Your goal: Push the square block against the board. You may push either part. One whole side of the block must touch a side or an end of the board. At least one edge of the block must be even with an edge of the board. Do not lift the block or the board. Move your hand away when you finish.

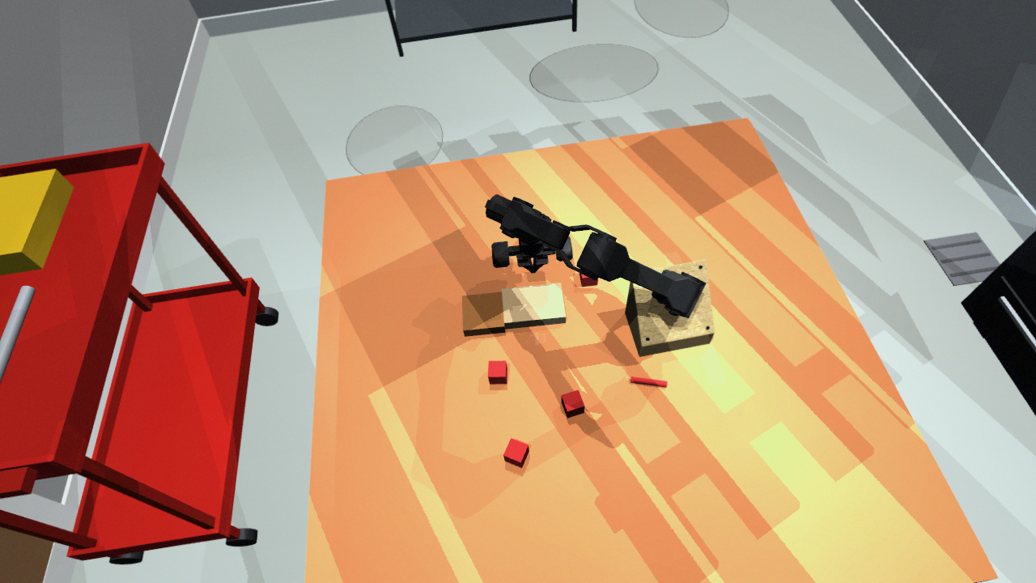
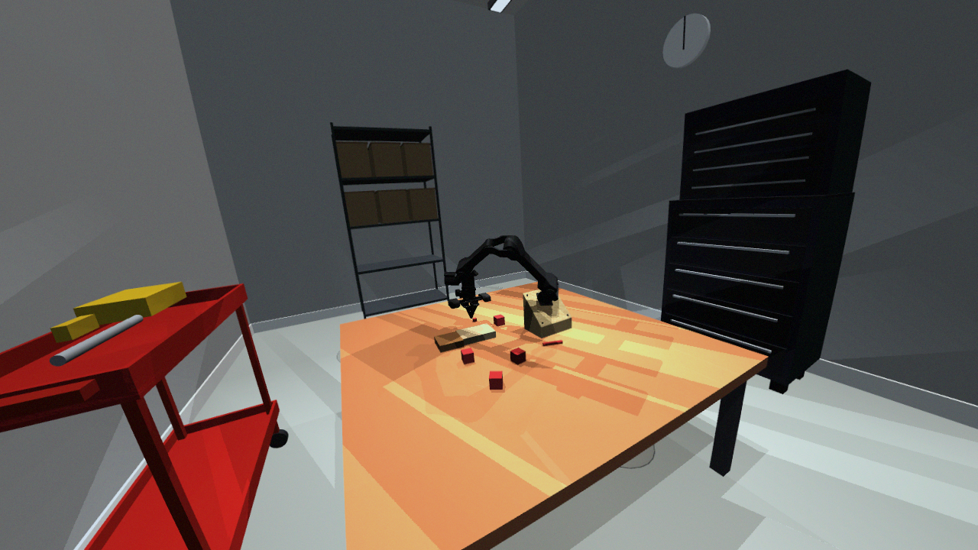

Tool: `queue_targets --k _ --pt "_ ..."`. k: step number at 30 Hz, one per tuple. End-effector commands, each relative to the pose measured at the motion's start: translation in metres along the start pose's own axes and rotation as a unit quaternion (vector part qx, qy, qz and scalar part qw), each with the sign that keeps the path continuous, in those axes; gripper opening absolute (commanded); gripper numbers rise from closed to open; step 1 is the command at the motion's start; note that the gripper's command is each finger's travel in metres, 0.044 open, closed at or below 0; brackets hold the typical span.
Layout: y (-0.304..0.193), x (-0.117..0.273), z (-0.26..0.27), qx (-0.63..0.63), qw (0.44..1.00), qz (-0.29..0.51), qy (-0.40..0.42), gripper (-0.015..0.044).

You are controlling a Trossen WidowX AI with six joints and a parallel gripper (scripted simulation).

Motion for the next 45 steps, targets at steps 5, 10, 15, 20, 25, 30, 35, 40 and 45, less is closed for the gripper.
queue_targets --k 5,10,15,20,25,30,35,40,45 --pt "0.009 -0.002 0.015 -0.105 0.995 0.001 0.000 0.0000" --pt "0.009 -0.005 0.015 -0.105 0.995 0.001 0.000 0.0000" --pt "0.008 -0.058 0.014 -0.104 0.995 0.003 0.000 0.0000" --pt "0.008 -0.058 0.014 -0.104 0.995 0.003 0.000 0.0000" --pt "0.003 -0.058 0.016 -0.104 0.995 0.003 0.000 0.0000" --pt "-0.004 -0.058 0.018 -0.105 0.995 0.003 0.000 0.0000" --pt "-0.012 -0.058 0.020 -0.105 0.995 0.003 -0.001 0.0000" --pt "-0.019 -0.058 0.021 -0.105 0.995 0.004 -0.001 0.0000" --pt "-0.018 -0.058 0.021 -0.105 0.995 0.004 -0.001 0.0000"
Point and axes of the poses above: the point midway between the two fingers, 35 mm back from their tips, its own x axis back along the fingers, its own z axis across the jaws, y = z × x, the point moved 8 cm from there along x, back along the fingers, and after that the axes turned 1 degree about x, right-handed, at the moved point
